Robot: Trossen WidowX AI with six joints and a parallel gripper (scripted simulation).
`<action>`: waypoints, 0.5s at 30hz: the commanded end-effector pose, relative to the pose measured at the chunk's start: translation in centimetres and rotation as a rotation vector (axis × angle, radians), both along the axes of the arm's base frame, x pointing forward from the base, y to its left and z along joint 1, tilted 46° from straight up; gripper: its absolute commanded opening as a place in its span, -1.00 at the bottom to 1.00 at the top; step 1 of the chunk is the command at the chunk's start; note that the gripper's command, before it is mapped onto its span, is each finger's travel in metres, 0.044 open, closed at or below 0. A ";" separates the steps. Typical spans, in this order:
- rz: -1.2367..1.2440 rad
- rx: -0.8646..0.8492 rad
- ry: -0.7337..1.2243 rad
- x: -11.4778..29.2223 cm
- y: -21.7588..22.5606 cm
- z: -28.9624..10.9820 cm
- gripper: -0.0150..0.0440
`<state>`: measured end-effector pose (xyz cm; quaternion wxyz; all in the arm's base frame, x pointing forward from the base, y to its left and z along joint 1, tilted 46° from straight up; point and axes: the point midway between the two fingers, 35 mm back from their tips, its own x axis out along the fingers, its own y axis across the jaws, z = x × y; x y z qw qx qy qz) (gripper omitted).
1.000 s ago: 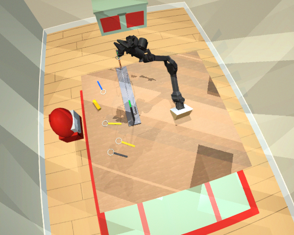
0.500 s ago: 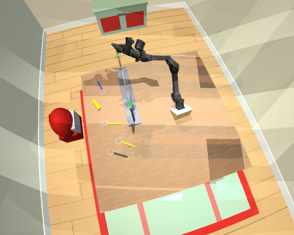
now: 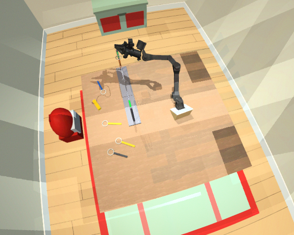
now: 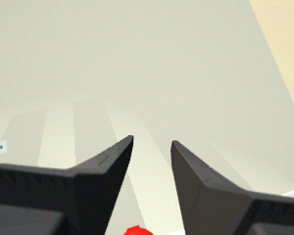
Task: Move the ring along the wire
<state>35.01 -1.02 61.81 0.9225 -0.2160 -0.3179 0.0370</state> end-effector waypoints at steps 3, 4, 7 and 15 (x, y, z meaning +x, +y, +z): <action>-0.149 -0.075 0.030 -1.0 -5.0 -0.9 0.05; -0.172 -0.082 0.039 -1.2 -5.8 -1.1 0.05; -0.230 -0.110 0.062 -1.7 -8.1 -1.7 0.05; -0.351 -0.274 0.132 -2.0 -14.4 -4.0 0.05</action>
